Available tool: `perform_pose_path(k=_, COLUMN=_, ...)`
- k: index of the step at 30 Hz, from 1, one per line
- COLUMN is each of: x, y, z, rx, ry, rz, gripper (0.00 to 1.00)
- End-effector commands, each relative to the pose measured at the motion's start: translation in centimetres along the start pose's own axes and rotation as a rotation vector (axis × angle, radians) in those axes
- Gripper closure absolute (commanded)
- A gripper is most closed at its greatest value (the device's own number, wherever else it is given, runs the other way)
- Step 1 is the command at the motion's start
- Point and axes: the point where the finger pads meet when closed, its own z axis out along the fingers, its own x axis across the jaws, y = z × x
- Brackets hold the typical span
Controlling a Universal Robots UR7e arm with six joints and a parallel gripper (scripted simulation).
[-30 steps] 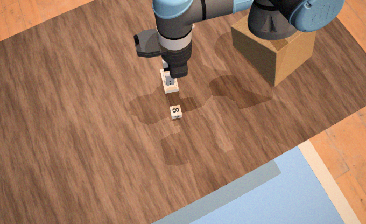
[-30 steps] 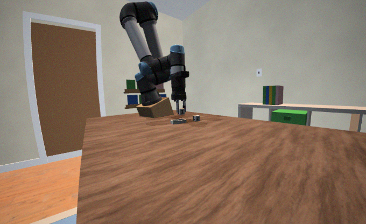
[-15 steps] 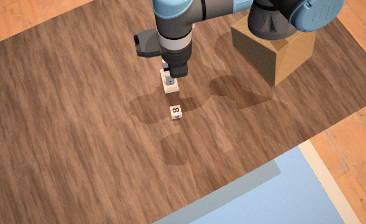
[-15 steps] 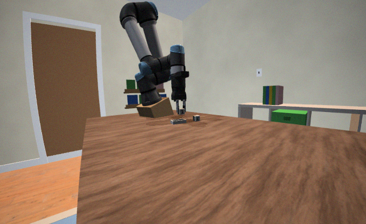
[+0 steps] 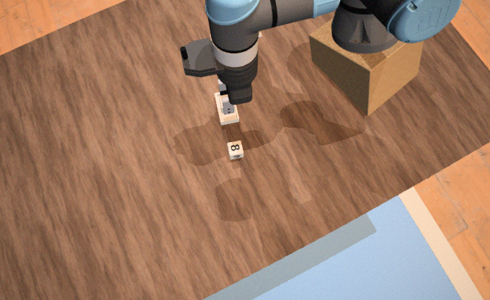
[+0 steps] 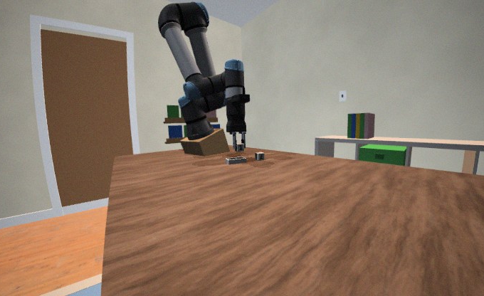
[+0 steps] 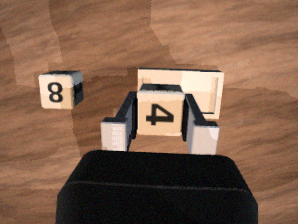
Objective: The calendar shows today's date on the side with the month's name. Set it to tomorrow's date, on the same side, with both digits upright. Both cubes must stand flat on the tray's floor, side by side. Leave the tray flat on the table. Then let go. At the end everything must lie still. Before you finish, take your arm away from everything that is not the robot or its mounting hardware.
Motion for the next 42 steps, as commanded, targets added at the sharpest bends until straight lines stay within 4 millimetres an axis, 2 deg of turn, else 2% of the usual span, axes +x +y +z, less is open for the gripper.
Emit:
perform_pose_path(k=1, x=0.0, y=0.1, z=0.0, rx=-0.001, ry=0.000, rz=0.001, gripper=0.43)
perform_pose_path(k=21, x=0.0, y=0.1, z=0.1, rx=-0.001, ry=0.000, rz=0.001, gripper=0.43)
perform_pose_path(k=42, x=0.0, y=0.2, z=1.4, rx=-0.004, ry=0.000, rz=0.000, gripper=0.43)
